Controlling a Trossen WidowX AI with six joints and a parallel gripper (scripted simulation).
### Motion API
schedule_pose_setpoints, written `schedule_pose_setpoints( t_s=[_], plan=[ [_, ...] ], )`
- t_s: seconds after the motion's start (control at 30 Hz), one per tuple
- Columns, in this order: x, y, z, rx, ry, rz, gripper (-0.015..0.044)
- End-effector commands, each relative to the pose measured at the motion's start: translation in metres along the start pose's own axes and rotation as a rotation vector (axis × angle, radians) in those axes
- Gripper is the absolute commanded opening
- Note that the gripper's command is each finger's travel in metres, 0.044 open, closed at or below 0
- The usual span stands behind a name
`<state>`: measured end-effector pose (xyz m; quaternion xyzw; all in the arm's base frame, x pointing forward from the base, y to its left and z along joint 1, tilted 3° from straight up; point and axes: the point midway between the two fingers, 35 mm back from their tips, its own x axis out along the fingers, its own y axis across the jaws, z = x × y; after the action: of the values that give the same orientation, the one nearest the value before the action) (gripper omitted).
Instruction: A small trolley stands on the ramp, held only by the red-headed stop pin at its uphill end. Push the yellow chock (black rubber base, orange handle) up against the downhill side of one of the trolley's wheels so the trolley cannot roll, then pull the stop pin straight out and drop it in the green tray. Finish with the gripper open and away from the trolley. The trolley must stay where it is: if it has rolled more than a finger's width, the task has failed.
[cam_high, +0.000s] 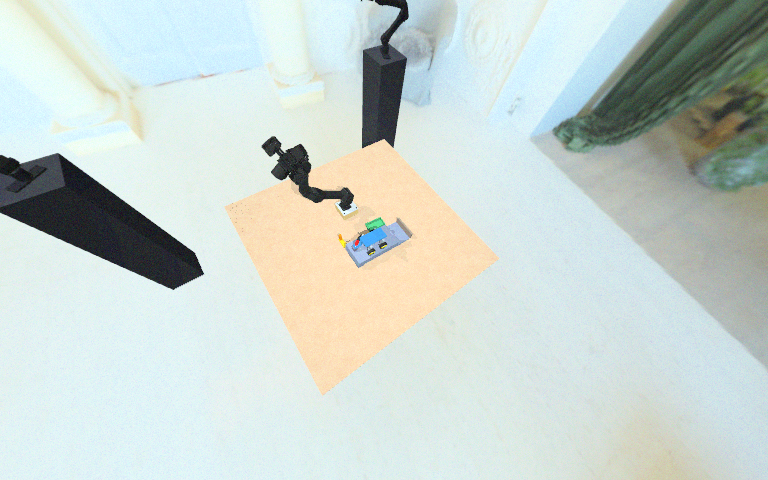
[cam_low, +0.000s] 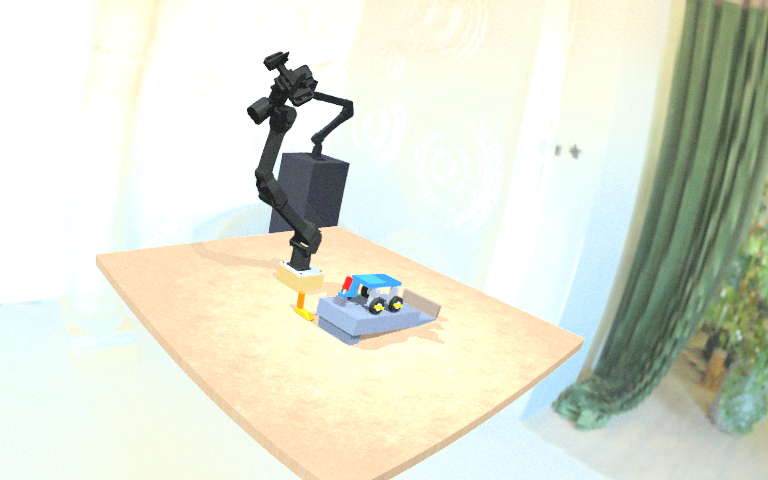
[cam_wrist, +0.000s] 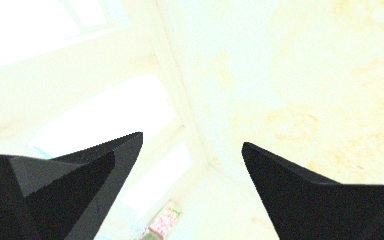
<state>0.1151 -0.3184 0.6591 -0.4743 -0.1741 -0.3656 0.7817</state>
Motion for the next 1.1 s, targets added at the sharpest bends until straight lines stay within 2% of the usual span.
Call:
schedule_pose_setpoints(
  t_s=[0.0, 0.23, 0.37, 0.63, 0.8, 1.07],
  plan=[
    [-0.001, 0.0, 0.002, -0.01, -0.005, 0.0, 0.0374],
    [-0.025, -0.02, 0.059, -0.41, -0.09, -0.078, 0.019],
    [-0.038, -0.031, 0.078, -0.655, -0.088, -0.142, 0.019],
    [-0.072, -0.043, 0.152, -1.293, -0.107, -0.305, 0.019],
    [-0.083, -0.026, 0.174, -1.372, -0.147, -0.287, 0.019],
    [-0.102, -0.008, 0.223, -1.842, -0.157, -0.398, 0.019]
  ],
)
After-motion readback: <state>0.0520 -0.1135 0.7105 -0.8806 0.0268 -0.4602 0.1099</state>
